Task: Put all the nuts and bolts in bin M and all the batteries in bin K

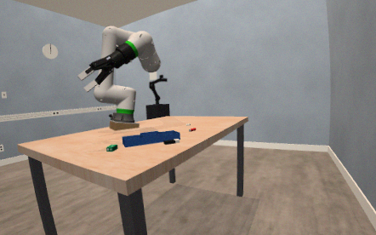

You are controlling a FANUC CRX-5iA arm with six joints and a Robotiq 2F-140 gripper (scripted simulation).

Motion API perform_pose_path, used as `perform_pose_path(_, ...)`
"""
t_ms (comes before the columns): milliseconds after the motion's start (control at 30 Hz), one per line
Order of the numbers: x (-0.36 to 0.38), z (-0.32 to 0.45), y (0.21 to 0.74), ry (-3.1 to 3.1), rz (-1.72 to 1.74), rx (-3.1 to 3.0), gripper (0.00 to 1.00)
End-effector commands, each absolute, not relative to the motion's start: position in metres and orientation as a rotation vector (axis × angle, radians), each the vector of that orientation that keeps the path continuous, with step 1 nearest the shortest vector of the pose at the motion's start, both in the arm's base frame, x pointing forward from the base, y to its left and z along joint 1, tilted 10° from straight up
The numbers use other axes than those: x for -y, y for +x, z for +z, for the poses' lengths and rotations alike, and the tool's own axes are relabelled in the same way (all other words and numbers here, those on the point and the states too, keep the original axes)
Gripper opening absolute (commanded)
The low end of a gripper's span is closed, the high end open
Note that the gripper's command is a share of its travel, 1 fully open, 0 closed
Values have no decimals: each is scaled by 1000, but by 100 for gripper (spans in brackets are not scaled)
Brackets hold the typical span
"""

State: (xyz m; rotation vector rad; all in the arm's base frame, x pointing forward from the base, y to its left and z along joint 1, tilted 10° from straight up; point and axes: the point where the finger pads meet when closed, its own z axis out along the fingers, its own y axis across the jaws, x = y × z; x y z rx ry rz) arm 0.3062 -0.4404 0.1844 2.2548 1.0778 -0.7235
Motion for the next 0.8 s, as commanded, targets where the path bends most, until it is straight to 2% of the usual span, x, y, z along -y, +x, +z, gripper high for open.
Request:
perform_pose_path(0, 441, 185, 306, 2255, -723, -1077, 100)
perform_pose_path(533, 441, 185, 306, 2255, -723, -1077, 100)
perform_pose_path(567, 439, 176, 307, 2255, -723, -1077, 15)
perform_pose_path(767, 431, 127, 309, 2255, -723, -1077, 15)
